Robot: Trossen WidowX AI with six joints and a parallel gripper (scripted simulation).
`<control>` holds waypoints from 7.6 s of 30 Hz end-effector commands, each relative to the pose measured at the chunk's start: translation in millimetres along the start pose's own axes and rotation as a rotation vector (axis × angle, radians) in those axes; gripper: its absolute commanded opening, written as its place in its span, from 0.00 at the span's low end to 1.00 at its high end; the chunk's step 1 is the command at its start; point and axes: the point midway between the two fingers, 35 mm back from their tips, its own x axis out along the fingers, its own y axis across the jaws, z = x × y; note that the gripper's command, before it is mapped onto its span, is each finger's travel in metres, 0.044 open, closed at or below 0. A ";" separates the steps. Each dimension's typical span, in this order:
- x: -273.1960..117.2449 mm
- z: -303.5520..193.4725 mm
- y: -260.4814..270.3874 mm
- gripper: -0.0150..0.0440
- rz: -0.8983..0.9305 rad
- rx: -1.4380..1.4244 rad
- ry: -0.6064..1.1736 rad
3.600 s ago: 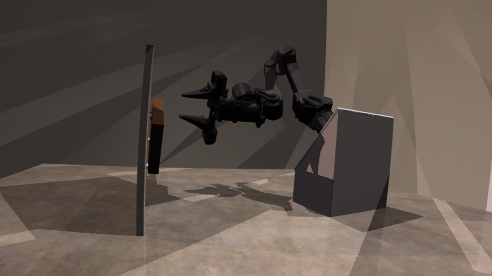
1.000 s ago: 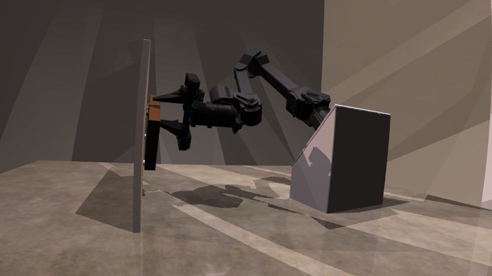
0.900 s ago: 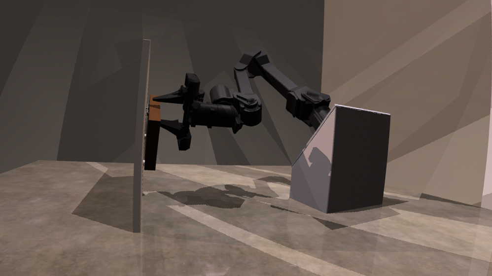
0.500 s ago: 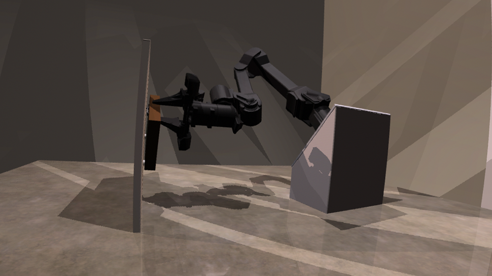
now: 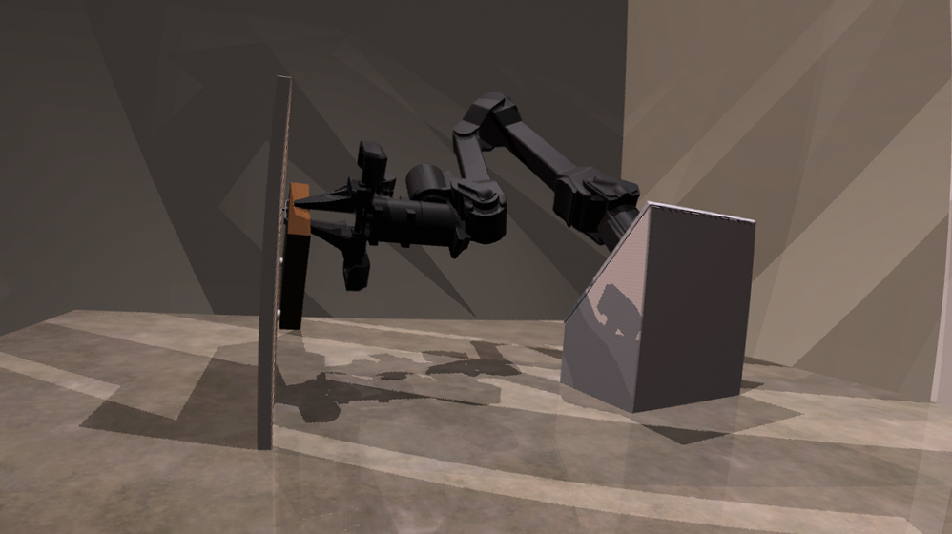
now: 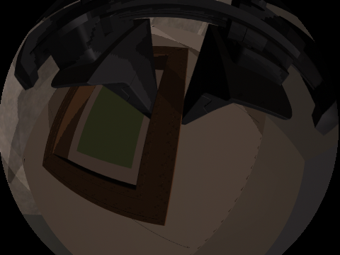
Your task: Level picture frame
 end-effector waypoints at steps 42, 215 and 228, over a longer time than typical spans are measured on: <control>0.1 0.0 8.7 0.25 -0.005 0.005 -0.001; 0.1 7.5 0.9 0.25 -0.005 0.004 -0.001; -0.2 7.4 0.6 0.25 -0.009 0.006 -0.001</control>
